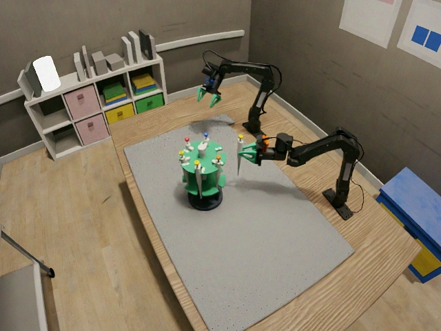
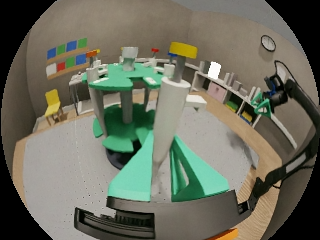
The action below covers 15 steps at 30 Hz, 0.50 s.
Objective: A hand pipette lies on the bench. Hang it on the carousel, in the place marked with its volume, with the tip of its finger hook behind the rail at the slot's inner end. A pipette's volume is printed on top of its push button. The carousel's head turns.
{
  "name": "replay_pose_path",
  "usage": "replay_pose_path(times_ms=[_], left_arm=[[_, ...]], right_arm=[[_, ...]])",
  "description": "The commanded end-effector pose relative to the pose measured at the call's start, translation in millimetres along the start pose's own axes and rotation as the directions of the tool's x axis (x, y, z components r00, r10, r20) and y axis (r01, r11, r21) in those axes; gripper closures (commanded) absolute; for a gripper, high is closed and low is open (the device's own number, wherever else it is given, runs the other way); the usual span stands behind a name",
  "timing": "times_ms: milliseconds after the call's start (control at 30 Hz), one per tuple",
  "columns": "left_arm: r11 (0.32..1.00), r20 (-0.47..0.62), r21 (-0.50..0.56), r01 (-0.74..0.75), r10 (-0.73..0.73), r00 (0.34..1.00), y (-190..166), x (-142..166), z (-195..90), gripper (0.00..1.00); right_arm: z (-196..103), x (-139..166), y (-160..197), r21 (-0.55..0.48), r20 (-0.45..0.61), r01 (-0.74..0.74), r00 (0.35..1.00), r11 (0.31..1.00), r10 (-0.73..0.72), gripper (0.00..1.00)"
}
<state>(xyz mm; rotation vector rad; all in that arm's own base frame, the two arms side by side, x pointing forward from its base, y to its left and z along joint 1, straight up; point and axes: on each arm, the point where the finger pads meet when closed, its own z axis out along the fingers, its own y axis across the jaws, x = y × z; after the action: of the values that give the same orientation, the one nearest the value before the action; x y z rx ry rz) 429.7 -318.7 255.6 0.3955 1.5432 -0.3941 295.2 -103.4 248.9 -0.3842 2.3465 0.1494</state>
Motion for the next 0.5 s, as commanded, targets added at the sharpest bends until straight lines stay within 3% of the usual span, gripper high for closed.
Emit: replay_pose_path(times_ms=[0,467], left_arm=[[1.000,0.117,0.009,0.021,-0.022,0.993,-6.0,-51.9,-1.8,0.88],[1.000,0.117,0.005,0.021,-0.021,0.993,-3.6,-55.0,-1.4,0.88]], right_arm=[[-1.2,-4.5,-3.6,-0.002,0.023,0.008,1.000,1.000,-0.008,0.00],[-1.2,-4.5,-3.6,-0.002,0.023,0.008,1.000,1.000,-0.008,0.00]])
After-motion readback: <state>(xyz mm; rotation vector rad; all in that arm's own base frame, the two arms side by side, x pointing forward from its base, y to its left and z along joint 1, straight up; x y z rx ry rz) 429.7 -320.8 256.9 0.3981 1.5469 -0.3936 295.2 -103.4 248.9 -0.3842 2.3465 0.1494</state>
